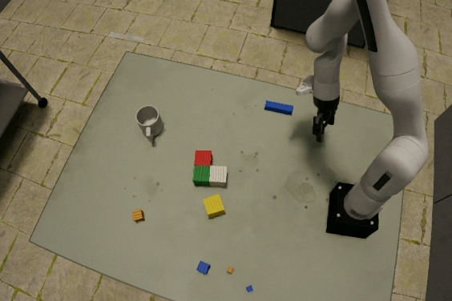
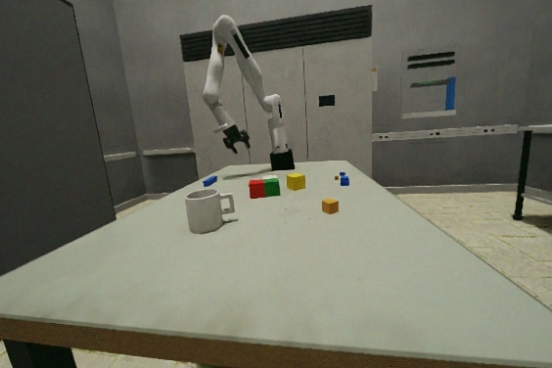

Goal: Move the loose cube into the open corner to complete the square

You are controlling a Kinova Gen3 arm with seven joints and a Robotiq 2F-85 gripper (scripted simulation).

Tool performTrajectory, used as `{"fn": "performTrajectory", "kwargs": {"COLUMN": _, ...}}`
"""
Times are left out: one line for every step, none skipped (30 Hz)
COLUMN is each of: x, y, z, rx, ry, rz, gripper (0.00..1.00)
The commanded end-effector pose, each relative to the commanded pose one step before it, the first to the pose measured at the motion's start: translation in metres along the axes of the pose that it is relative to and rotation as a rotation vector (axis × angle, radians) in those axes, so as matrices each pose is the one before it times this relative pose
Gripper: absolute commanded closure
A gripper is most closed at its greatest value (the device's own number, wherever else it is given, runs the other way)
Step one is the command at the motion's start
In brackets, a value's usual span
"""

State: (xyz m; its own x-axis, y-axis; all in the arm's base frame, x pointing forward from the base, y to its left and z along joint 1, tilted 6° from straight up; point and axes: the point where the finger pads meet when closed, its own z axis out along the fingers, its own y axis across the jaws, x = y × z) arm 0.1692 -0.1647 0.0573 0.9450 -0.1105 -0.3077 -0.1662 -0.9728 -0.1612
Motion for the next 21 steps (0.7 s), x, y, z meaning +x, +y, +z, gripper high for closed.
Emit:
{"fn": "performTrajectory", "kwargs": {"x": 0.00603, "y": -0.00364, "z": -0.00051, "rx": -0.01281, "ry": -0.00420, "rz": -0.02563, "gripper": 0.00}}
{"fn": "performTrajectory", "kwargs": {"x": 0.00000, "y": 0.00000, "z": 0.00000, "rx": 0.00000, "ry": 0.00000, "rz": 0.00000, "gripper": 0.00}}
{"fn": "performTrajectory", "kwargs": {"x": 0.00000, "y": 0.00000, "z": 0.00000, "rx": 0.00000, "ry": 0.00000, "rz": 0.00000, "gripper": 0.00}}
{"fn": "performTrajectory", "kwargs": {"x": 0.00000, "y": 0.00000, "z": 0.00000, "rx": 0.00000, "ry": 0.00000, "rz": 0.00000, "gripper": 0.00}}
{"fn": "performTrajectory", "kwargs": {"x": 0.00000, "y": 0.00000, "z": 0.00000, "rx": 0.00000, "ry": 0.00000, "rz": 0.00000, "gripper": 0.00}}
{"fn": "performTrajectory", "kwargs": {"x": 0.00000, "y": 0.00000, "z": 0.00000, "rx": 0.00000, "ry": 0.00000, "rz": 0.00000, "gripper": 0.00}}
{"fn": "performTrajectory", "kwargs": {"x": 0.00000, "y": 0.00000, "z": 0.00000, "rx": 0.00000, "ry": 0.00000, "rz": 0.00000, "gripper": 0.00}}
{"fn": "performTrajectory", "kwargs": {"x": 0.01237, "y": -0.00413, "z": -0.00132, "rx": -0.02576, "ry": 0.00068, "rz": -0.03291, "gripper": 0.00}}
{"fn": "performTrajectory", "kwargs": {"x": 0.01263, "y": -0.00459, "z": -0.00136, "rx": -0.02528, "ry": 0.00166, "rz": -0.03311, "gripper": 0.00}}
{"fn": "performTrajectory", "kwargs": {"x": 0.00000, "y": 0.00000, "z": 0.00000, "rx": 0.00000, "ry": 0.00000, "rz": 0.00000, "gripper": 0.00}}
{"fn": "performTrajectory", "kwargs": {"x": 0.00000, "y": 0.00000, "z": 0.00000, "rx": 0.00000, "ry": 0.00000, "rz": 0.00000, "gripper": 0.00}}
{"fn": "performTrajectory", "kwargs": {"x": 0.00000, "y": 0.00000, "z": 0.00000, "rx": 0.00000, "ry": 0.00000, "rz": 0.00000, "gripper": 0.00}}
{"fn": "performTrajectory", "kwargs": {"x": 0.00000, "y": 0.00000, "z": 0.00000, "rx": 0.00000, "ry": 0.00000, "rz": 0.00000, "gripper": 0.00}}
{"fn": "performTrajectory", "kwargs": {"x": 0.00000, "y": 0.00000, "z": 0.00000, "rx": 0.00000, "ry": 0.00000, "rz": 0.00000, "gripper": 0.00}}
{"fn": "performTrajectory", "kwargs": {"x": 0.00000, "y": 0.00000, "z": 0.00000, "rx": 0.00000, "ry": 0.00000, "rz": 0.00000, "gripper": 0.00}}
{"fn": "performTrajectory", "kwargs": {"x": 0.00000, "y": 0.00000, "z": 0.00000, "rx": 0.00000, "ry": 0.00000, "rz": 0.00000, "gripper": 0.00}}
{"fn": "performTrajectory", "kwargs": {"x": 0.00000, "y": 0.00000, "z": 0.00000, "rx": 0.00000, "ry": 0.00000, "rz": 0.00000, "gripper": 0.00}}
{"fn": "performTrajectory", "kwargs": {"x": 0.00000, "y": 0.00000, "z": 0.00000, "rx": 0.00000, "ry": 0.00000, "rz": 0.00000, "gripper": 0.00}}
{"fn": "performTrajectory", "kwargs": {"x": 0.00000, "y": 0.00000, "z": 0.00000, "rx": 0.00000, "ry": 0.00000, "rz": 0.00000, "gripper": 0.00}}
{"fn": "performTrajectory", "kwargs": {"x": 0.00000, "y": 0.00000, "z": 0.00000, "rx": 0.00000, "ry": 0.00000, "rz": 0.00000, "gripper": 0.00}}
{"fn": "performTrajectory", "kwargs": {"x": 0.00000, "y": 0.00000, "z": 0.00000, "rx": 0.00000, "ry": 0.00000, "rz": 0.00000, "gripper": 0.00}}
